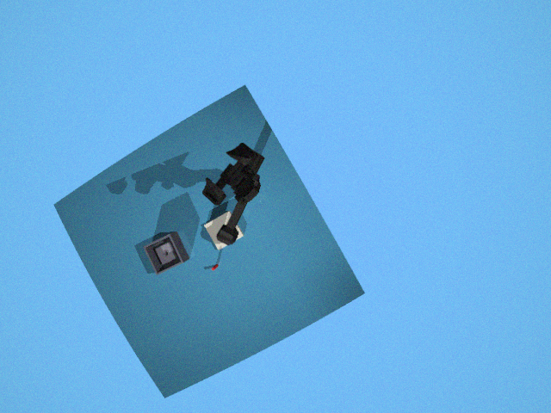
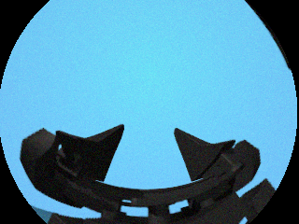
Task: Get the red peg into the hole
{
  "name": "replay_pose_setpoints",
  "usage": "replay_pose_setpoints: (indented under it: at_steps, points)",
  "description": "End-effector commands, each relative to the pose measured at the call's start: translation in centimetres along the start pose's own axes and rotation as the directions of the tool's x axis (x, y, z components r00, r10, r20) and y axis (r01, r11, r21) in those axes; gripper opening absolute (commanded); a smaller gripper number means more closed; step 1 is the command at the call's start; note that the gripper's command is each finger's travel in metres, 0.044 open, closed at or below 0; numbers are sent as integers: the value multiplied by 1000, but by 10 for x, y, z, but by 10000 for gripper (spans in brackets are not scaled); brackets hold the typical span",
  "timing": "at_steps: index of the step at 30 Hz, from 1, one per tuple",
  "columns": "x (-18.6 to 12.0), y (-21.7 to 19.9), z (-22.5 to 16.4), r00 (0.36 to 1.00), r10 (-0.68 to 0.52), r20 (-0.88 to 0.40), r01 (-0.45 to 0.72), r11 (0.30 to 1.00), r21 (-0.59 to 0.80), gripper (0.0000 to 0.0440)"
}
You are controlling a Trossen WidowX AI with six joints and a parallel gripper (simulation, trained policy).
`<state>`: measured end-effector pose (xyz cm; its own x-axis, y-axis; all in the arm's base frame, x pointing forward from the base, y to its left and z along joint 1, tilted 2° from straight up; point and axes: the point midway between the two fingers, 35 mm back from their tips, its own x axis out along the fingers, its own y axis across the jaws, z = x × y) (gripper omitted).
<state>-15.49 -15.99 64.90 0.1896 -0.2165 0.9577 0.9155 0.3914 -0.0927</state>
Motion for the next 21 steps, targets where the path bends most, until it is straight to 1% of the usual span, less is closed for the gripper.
replay_pose_setpoints:
  at_steps: [1, 2, 6, 11, 16, 21]
  points:
    - [0, 3, -2, 1000, 7, -12, -6, 1000, 16, 423]
    - [0, 8, -4, 1000, 18, -23, -17, 999, 36, 440]
    - [3, 43, -6, 993, 109, -41, -102, 985, 136, 440]
    - [4, 94, -2, 970, 241, -40, -224, 943, 245, 440]
    - [0, 147, 5, 927, 374, -35, -340, 875, 345, 440]
    - [-10, 199, 13, 865, 501, -27, -440, 784, 437, 440]
